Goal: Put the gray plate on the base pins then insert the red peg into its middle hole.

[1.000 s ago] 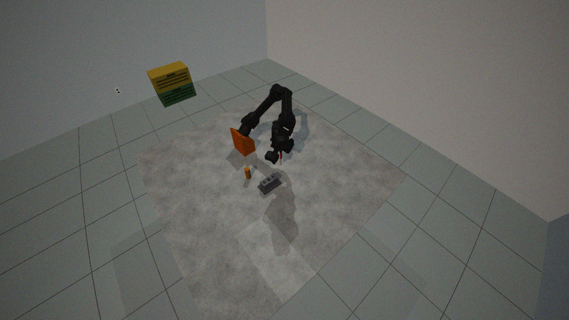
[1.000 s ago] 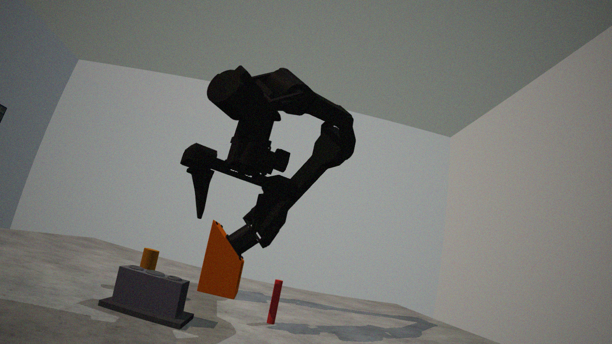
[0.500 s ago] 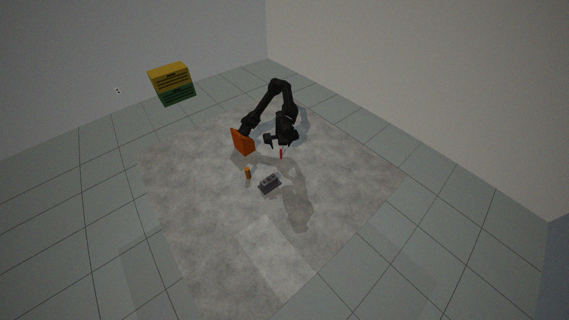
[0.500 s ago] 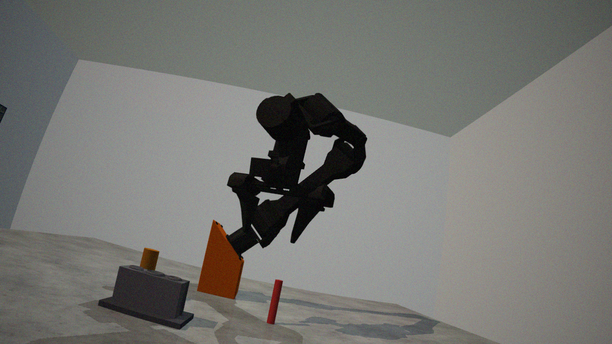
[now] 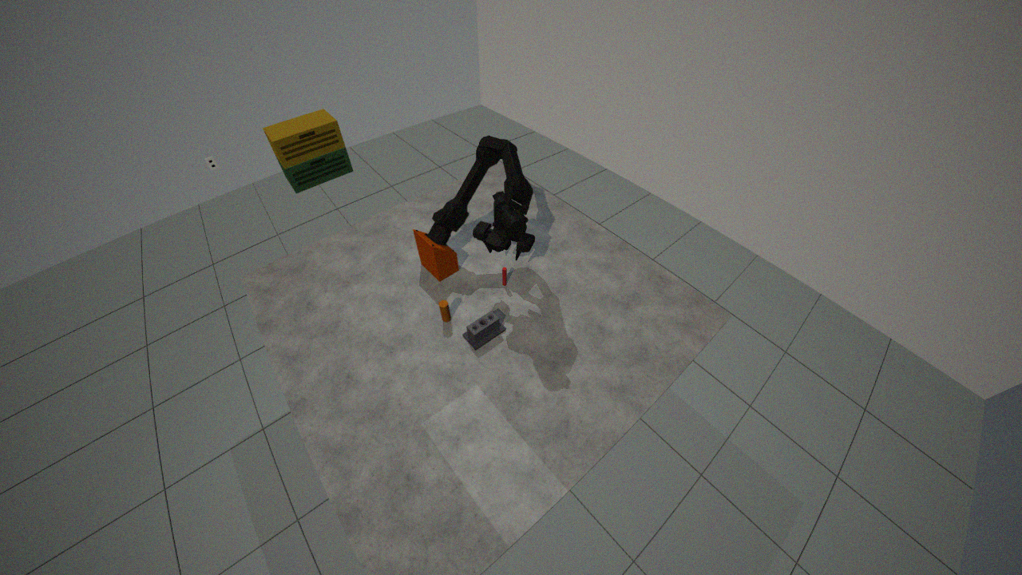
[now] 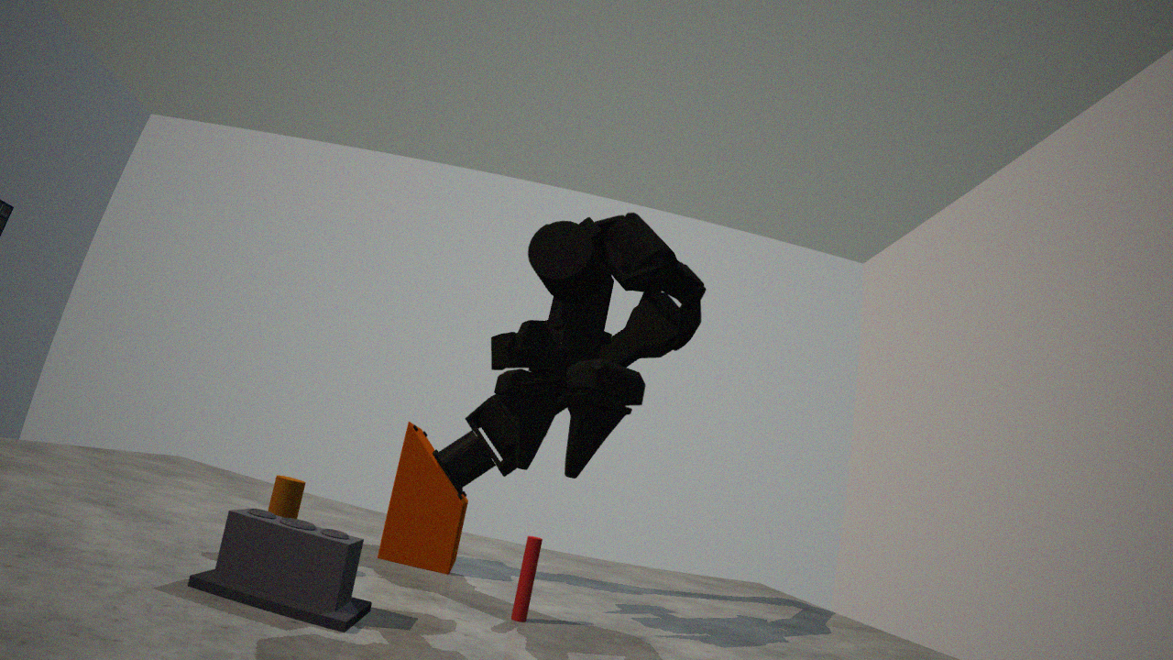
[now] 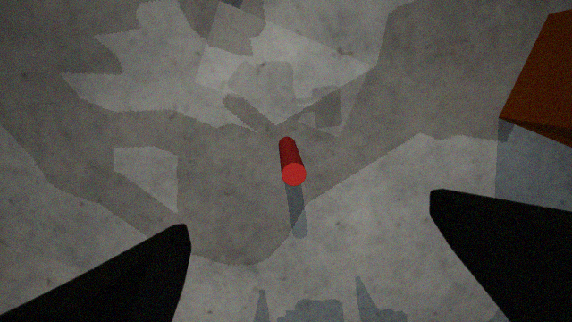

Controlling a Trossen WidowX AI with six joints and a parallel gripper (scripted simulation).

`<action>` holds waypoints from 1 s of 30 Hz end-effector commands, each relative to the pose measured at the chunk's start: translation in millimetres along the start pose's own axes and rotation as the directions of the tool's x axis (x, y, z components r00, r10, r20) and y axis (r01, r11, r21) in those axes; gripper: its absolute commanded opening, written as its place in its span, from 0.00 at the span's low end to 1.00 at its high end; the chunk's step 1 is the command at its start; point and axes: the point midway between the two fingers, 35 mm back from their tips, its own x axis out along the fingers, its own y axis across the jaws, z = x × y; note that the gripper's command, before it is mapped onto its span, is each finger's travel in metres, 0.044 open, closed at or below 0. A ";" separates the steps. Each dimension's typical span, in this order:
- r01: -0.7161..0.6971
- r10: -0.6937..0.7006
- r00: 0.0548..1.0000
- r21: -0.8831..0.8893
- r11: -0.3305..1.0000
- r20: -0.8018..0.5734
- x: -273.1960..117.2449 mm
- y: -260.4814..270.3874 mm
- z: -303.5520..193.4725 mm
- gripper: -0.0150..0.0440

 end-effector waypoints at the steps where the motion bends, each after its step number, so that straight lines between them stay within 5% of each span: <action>1: -0.002 0.002 1.000 0.009 1.000 -0.007 20.5 -0.1 -1.9 1.00; 30: -0.002 0.002 1.000 0.012 1.000 -0.010 76.6 2.4 -2.8 1.00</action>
